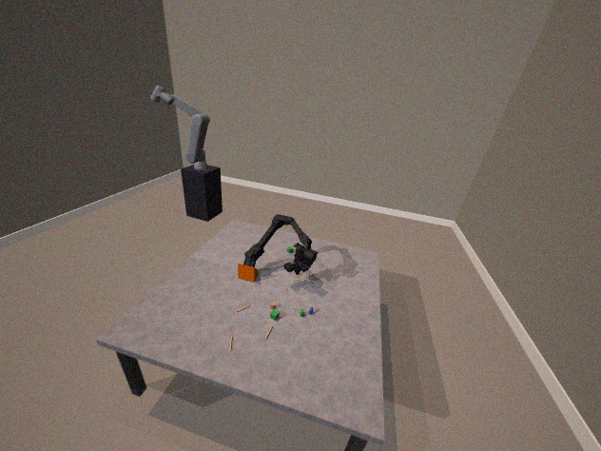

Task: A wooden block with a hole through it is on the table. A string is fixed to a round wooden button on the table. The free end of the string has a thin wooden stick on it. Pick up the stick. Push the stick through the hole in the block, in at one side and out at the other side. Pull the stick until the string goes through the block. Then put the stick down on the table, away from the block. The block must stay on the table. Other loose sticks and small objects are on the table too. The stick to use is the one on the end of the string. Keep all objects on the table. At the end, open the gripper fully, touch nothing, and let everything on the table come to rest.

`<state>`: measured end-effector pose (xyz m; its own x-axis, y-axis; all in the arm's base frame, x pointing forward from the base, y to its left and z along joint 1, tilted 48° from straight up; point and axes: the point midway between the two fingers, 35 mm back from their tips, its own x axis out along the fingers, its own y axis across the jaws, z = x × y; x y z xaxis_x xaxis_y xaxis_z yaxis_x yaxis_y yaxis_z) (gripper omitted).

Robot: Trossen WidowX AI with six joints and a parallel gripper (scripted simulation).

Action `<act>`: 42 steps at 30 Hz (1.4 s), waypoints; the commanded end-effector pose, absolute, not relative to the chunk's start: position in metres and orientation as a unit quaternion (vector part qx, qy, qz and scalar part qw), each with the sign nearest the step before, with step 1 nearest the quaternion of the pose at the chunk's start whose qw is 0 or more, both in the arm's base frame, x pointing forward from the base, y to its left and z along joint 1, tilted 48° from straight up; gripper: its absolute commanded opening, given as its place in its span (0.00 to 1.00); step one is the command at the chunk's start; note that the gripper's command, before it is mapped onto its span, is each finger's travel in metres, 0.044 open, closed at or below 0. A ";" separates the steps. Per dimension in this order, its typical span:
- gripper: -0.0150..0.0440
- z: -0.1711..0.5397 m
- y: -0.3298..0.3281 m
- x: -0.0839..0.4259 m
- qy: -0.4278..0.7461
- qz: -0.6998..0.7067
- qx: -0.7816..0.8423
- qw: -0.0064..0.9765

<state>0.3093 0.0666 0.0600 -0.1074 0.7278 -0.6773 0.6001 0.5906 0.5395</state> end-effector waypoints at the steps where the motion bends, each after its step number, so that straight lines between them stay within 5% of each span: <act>1: 0.25 0.064 0.069 0.314 0.733 0.122 0.410 0.529; 42: 0.25 0.087 0.092 0.336 0.439 0.596 -0.074 0.668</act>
